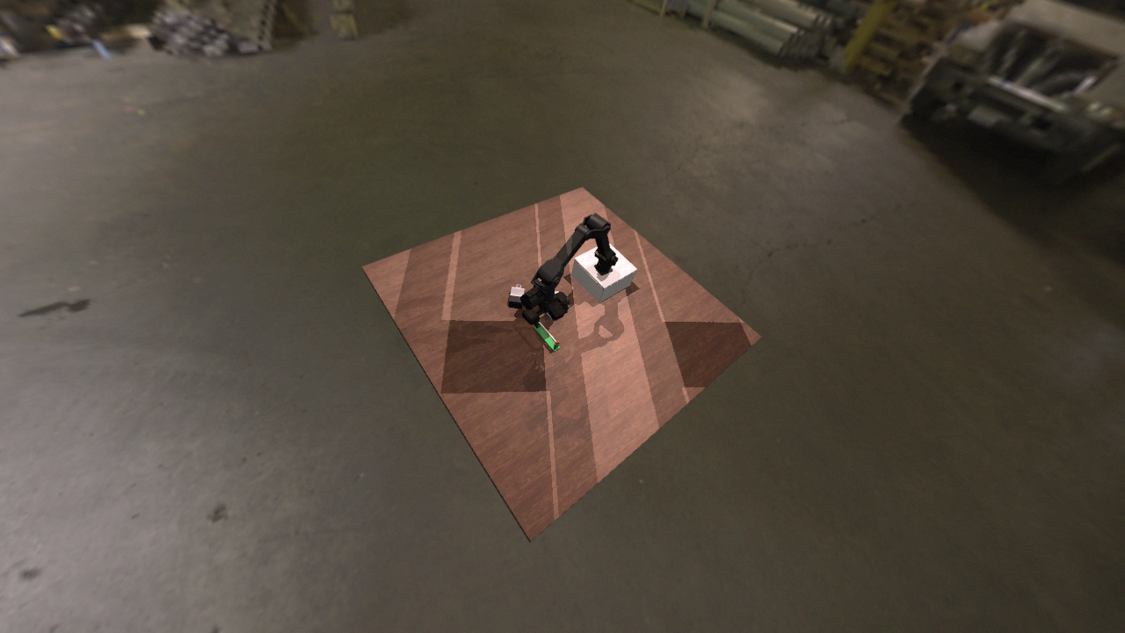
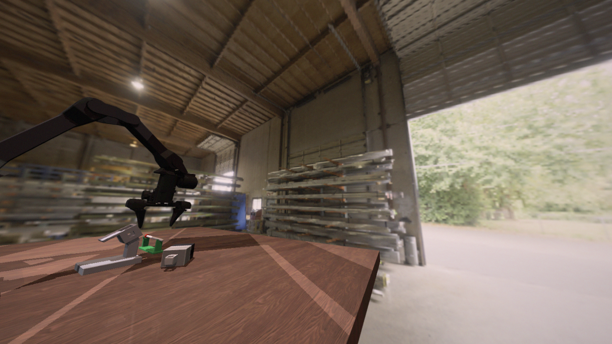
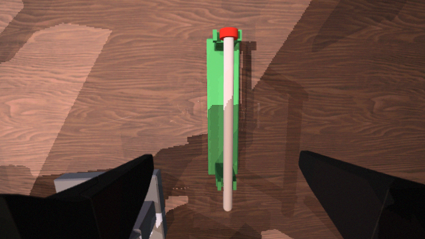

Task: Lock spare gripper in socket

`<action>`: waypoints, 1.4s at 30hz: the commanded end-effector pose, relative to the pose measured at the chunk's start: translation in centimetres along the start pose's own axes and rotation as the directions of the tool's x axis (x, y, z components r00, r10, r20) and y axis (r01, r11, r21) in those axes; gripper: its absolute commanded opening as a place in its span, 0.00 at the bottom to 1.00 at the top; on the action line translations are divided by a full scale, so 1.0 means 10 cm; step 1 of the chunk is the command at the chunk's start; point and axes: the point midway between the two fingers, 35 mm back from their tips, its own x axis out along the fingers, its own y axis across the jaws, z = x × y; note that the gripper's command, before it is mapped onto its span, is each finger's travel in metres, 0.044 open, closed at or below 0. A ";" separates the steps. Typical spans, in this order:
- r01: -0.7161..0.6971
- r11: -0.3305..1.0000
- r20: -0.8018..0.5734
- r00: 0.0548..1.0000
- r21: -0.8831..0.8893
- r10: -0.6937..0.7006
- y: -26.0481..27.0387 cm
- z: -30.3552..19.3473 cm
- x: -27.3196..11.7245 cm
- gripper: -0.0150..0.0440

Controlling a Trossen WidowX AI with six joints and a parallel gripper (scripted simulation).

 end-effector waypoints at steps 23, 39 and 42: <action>-0.023 0.985 -0.121 0.992 0.173 0.045 -0.07 -0.32 -0.68 1.00; 0.100 0.744 -0.481 0.818 0.660 0.316 -0.05 -1.88 -0.58 1.00; 0.100 0.744 -0.480 0.818 0.661 0.317 -0.06 -1.91 -0.35 1.00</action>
